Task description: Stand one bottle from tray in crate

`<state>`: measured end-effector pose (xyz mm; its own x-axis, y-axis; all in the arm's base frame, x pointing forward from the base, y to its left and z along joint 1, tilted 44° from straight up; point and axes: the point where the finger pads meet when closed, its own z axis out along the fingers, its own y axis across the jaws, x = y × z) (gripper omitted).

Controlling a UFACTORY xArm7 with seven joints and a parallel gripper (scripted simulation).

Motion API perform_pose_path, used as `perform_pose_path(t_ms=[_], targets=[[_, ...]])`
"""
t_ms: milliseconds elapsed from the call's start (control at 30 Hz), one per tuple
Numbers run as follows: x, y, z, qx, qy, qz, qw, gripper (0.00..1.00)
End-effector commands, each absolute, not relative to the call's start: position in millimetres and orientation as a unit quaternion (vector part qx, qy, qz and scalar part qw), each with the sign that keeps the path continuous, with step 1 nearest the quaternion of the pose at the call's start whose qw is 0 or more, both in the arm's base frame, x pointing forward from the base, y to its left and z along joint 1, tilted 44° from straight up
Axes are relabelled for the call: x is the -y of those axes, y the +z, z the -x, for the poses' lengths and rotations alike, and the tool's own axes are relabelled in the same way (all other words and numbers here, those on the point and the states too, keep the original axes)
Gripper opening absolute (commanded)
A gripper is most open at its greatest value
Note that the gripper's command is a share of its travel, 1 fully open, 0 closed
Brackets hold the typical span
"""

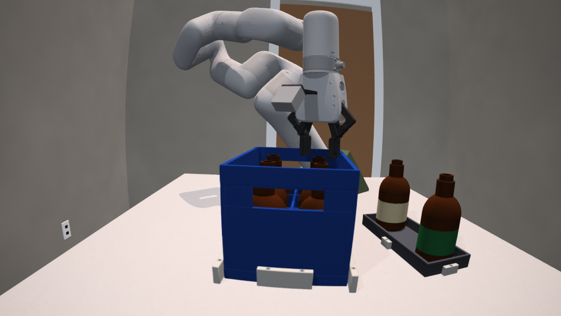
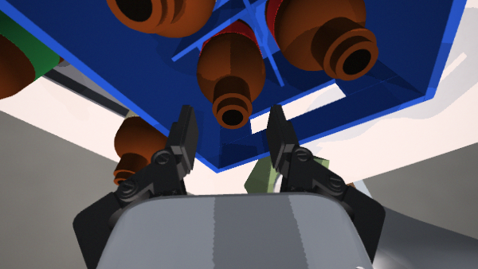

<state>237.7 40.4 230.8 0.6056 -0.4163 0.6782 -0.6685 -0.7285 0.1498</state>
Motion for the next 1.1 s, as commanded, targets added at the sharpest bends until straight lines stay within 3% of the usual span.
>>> perform_pose_path(t_ms=[0,1067], targets=[[-45.9,238.1,-234.2,0.31,0.319,-0.874,0.197,0.65],[-74.2,275.6,-211.5,0.31,0.319,-0.874,0.197,0.65]])
